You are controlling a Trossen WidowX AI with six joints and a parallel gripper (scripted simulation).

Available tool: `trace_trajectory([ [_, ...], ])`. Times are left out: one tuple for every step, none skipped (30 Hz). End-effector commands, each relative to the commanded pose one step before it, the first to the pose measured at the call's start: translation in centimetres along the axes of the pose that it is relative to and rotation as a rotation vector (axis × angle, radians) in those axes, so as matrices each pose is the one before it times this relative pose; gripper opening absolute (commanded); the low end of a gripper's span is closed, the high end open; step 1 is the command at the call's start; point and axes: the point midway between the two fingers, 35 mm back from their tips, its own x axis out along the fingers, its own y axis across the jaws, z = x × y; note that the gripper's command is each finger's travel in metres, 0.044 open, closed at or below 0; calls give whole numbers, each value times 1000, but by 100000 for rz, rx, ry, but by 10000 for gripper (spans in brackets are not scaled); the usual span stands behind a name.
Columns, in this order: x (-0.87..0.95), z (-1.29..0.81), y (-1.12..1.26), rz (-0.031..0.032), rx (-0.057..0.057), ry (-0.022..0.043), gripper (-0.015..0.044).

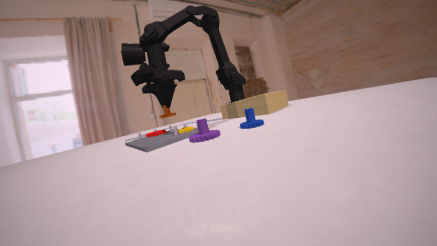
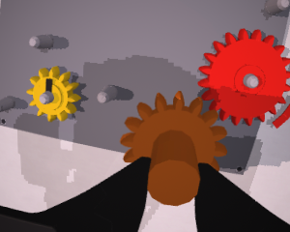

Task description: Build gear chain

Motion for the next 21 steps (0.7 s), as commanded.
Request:
trace_trajectory([
  [-112,-71,-70,-255,-475,80,0],
  [0,0,0,0,0,0,0],
  [0,0,0,0,0,0,0],
  [0,0,0,0,0,0,0],
  [0,0,0,0,0,0,0],
  [0,0,0,0,0,0,0],
  [0,0,0,0,0,0,0],
  [0,0,0,0,0,0,0],
  [0,0,0,0,0,0,0],
  [0,0,0,0,0,0,0],
  [0,0,0,0,0,0,0],
  [0,0,0,0,0,0,0],
  [0,0,0,0,0,0,0],
  [19,9,-1,0,0,-1,0],
  [25,6,1,0,-222,0,0],
  [37,5,2,0,-422,0,0],
  [55,4,4,0,-699,0,0],
  [79,3,6,0,-1039,0,0],
  [88,0,6,0,-1170,1,0],
  [103,-2,6,0,-1350,1,0],
  [121,-5,5,0,-1548,1,0],
])
